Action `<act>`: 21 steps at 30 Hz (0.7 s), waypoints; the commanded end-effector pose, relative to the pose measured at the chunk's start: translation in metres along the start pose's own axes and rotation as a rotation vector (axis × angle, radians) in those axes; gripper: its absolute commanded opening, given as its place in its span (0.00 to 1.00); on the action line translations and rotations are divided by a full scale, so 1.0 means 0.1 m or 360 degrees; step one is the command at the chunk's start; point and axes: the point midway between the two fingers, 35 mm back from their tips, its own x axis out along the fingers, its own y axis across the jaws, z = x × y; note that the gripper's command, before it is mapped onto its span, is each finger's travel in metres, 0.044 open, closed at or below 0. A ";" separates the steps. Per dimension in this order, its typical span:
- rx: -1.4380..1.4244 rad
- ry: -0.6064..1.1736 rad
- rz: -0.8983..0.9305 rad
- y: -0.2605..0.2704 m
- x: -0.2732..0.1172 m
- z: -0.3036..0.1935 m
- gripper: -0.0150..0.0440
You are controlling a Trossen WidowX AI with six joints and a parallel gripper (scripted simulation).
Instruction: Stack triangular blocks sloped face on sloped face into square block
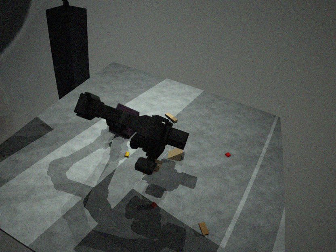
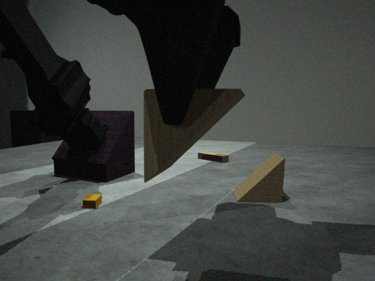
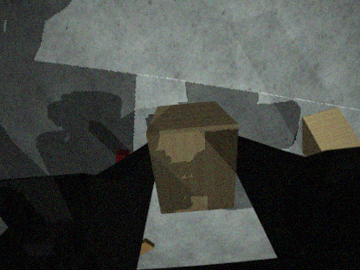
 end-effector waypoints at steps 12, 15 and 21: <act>-0.0136 0.0028 -0.0048 -0.66 -0.19 -0.12 0.25; -0.0161 0.0030 -0.0052 -0.80 -0.23 -0.12 0.25; -0.0209 0.0028 -0.0056 -1.08 -0.32 -0.09 0.25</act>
